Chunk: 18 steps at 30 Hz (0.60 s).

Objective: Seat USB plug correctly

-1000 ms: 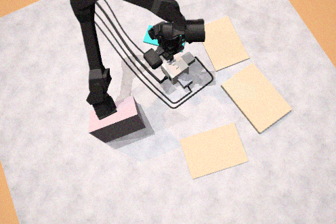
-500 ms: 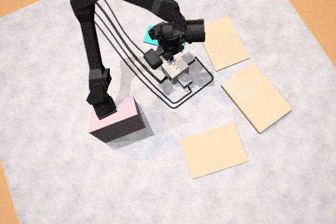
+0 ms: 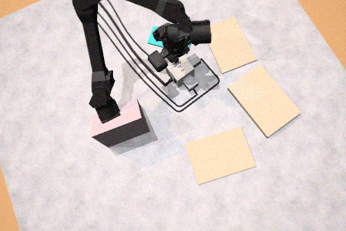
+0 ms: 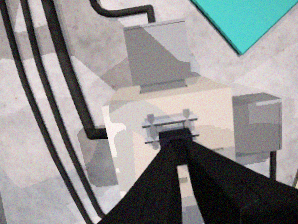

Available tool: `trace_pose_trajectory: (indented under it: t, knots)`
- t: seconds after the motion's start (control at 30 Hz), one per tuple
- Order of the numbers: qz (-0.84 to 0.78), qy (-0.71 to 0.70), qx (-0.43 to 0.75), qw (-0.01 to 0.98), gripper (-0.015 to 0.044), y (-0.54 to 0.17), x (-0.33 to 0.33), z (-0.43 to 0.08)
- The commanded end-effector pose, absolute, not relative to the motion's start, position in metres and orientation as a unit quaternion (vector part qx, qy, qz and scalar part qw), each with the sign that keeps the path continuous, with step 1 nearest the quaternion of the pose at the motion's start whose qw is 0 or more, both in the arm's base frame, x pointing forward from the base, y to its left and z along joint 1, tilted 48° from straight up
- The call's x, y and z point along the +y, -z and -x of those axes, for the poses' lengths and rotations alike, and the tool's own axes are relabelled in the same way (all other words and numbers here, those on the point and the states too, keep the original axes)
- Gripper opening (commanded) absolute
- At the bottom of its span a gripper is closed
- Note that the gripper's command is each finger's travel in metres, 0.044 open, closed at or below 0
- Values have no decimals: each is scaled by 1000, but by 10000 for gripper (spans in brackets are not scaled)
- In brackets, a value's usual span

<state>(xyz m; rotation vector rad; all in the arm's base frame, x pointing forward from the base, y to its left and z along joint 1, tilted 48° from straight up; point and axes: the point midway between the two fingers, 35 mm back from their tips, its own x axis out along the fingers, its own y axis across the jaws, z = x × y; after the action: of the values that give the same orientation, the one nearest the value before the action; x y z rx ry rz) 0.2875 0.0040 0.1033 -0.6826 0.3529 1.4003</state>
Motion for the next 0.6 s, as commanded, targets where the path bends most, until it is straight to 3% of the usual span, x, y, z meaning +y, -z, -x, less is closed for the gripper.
trace_pose_trajectory:
  t: [0.0, 0.57]
  knots:
    - [303, -628, 159, 699, 0, -102, 5, -287]
    - [303, -628, 159, 699, 0, -101, 7, -287]
